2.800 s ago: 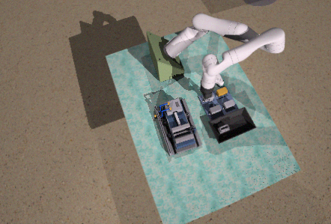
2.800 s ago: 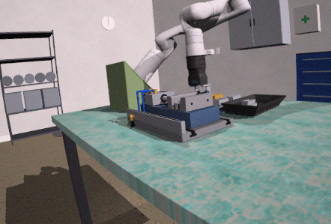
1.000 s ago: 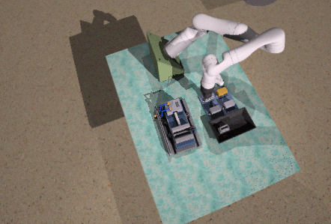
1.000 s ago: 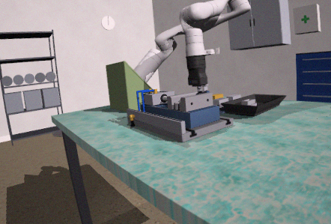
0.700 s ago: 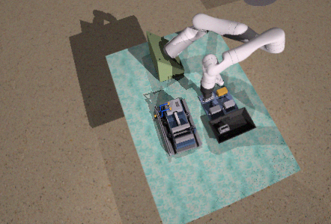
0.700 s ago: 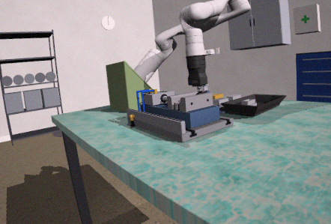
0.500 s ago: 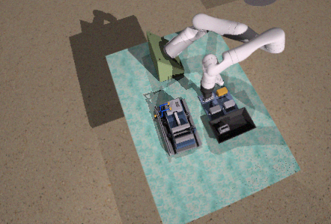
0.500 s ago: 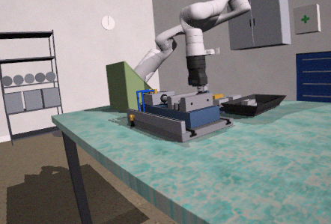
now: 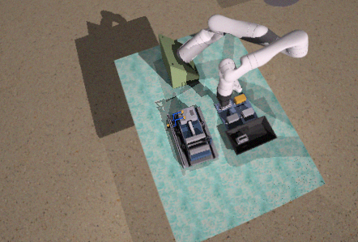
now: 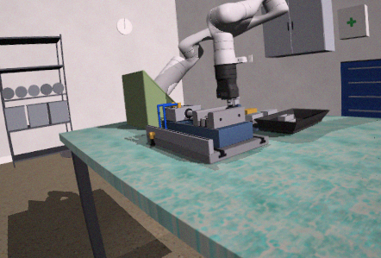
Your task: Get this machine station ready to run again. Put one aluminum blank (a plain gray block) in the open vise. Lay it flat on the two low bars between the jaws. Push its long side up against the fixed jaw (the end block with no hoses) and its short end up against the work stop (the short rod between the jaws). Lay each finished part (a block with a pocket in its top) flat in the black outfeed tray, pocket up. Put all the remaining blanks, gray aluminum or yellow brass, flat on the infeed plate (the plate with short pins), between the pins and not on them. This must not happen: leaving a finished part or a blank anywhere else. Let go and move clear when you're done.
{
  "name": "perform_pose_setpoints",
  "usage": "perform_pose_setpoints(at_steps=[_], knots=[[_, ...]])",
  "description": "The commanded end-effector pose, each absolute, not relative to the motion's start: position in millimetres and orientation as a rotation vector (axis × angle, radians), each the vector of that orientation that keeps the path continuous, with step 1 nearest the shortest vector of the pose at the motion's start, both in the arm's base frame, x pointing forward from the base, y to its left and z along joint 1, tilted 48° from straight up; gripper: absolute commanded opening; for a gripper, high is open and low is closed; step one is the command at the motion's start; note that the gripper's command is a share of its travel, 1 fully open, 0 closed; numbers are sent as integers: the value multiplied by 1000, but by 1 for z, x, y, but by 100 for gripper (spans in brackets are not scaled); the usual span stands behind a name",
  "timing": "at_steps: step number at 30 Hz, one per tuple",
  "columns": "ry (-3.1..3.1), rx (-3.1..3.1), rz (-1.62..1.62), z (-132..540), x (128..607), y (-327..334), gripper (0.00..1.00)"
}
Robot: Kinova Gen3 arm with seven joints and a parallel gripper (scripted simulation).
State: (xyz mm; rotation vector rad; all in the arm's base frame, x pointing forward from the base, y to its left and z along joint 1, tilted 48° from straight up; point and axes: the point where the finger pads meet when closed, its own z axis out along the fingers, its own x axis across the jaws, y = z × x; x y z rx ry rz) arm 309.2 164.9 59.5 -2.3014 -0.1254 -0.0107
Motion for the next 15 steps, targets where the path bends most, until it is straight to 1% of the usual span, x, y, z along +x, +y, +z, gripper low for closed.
perform_pose_setpoints(at_steps=[1, 15], knots=[[-136, -2303, -16, 58, 309, 166, 0], [-138, -2303, -17, 59, 309, 164, 0]])
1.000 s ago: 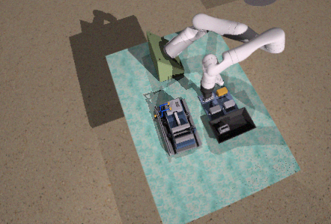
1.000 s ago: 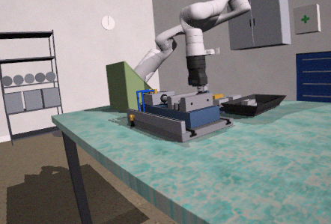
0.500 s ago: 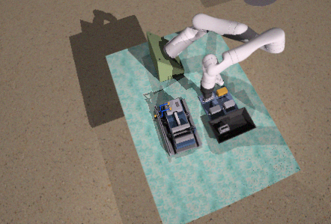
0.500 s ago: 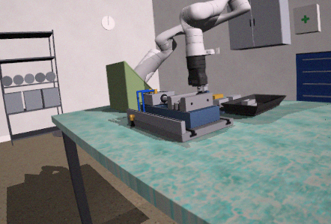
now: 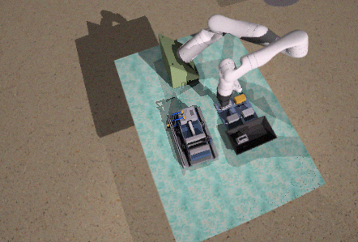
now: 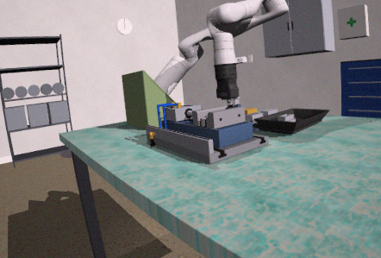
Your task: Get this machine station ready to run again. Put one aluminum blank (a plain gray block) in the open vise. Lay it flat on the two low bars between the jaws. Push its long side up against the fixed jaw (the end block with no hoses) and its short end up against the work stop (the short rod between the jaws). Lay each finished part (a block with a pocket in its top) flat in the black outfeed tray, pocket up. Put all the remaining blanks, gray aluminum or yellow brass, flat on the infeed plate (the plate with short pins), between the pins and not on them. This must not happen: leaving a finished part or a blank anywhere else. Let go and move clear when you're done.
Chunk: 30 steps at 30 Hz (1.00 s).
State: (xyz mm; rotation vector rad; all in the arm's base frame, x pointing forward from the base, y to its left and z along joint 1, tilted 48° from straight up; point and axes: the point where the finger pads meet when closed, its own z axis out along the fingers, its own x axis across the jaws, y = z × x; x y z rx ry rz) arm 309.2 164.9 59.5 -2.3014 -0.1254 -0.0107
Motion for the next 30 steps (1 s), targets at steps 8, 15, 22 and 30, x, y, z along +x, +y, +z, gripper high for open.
perform_pose_setpoints(at_steps=[8, 15, 22, 30], knots=[[-149, -2303, -12, 71, 309, 151, 0], [-144, -2304, -20, 84, 312, 137, 0], [-150, -2303, -8, 106, 310, 112, 0], [-146, -2303, -15, 124, 313, 93, 0]])
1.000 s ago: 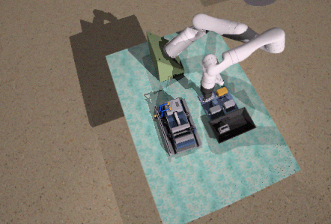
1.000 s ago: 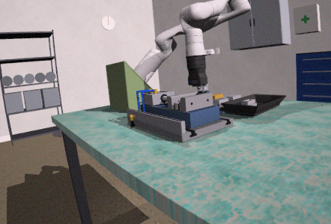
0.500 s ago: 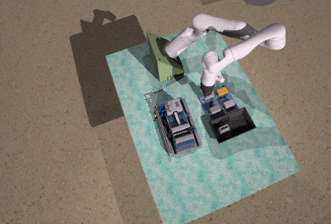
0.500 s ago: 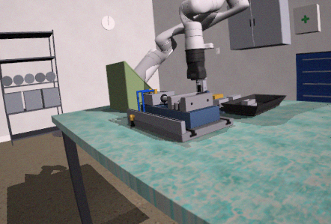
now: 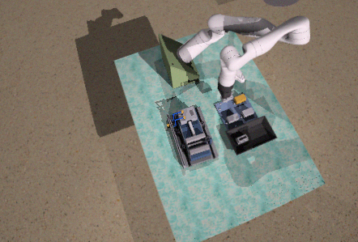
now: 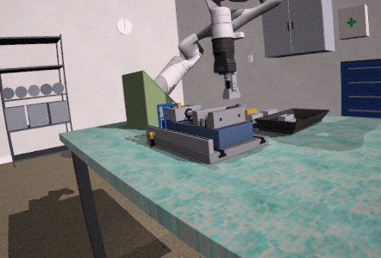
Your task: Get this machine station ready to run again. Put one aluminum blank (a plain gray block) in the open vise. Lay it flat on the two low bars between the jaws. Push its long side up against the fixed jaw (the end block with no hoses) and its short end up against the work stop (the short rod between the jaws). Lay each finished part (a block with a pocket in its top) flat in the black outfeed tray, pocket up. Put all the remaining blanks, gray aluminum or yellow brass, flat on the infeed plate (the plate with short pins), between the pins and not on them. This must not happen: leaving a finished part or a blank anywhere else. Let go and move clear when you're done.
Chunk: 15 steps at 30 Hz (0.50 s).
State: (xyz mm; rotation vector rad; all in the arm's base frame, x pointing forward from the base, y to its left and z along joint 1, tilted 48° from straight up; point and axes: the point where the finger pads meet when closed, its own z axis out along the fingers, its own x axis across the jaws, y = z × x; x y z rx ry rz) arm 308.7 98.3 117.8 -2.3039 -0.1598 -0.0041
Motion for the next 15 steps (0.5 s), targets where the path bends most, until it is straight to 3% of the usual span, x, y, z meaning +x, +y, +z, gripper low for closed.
perform_pose_setpoints(at_steps=[1, 15], knots=[[-144, -2303, -19, 127, 314, 90, 0], [-141, -2302, -17, 138, 314, 79, 0]])
